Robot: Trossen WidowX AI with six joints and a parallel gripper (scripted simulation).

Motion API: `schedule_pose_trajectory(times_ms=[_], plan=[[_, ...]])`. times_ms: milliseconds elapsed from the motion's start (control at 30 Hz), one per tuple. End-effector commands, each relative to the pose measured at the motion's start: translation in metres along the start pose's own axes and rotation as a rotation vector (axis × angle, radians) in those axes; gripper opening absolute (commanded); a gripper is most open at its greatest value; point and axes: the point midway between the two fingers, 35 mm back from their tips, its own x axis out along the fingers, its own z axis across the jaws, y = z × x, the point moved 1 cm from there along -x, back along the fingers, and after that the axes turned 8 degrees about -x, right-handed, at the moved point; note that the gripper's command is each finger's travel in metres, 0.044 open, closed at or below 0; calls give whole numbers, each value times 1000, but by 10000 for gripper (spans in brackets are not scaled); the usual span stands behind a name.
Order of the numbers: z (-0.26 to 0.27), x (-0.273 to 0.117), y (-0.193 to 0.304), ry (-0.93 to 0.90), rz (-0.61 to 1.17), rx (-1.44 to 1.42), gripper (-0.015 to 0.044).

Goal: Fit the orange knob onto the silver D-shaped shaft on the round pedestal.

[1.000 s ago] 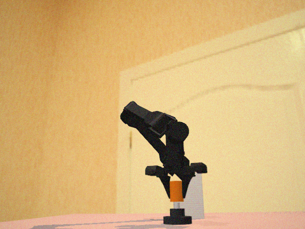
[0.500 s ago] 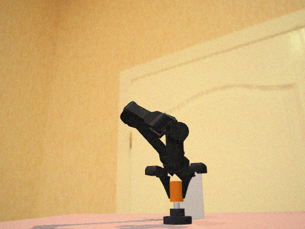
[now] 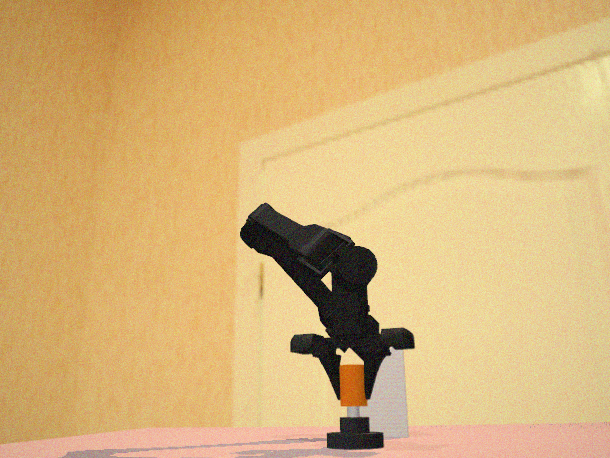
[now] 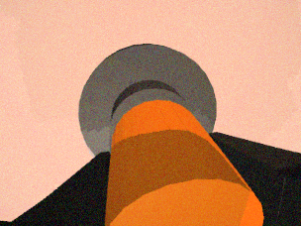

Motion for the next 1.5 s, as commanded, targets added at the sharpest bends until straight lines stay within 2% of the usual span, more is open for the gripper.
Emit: schedule_pose_trajectory(times_ms=[0,900,1467], plan=[[0,1,0,-3,2,-4,0],[0,15,0,0,0,4,0],[0,15,0,0,0,4,440]])
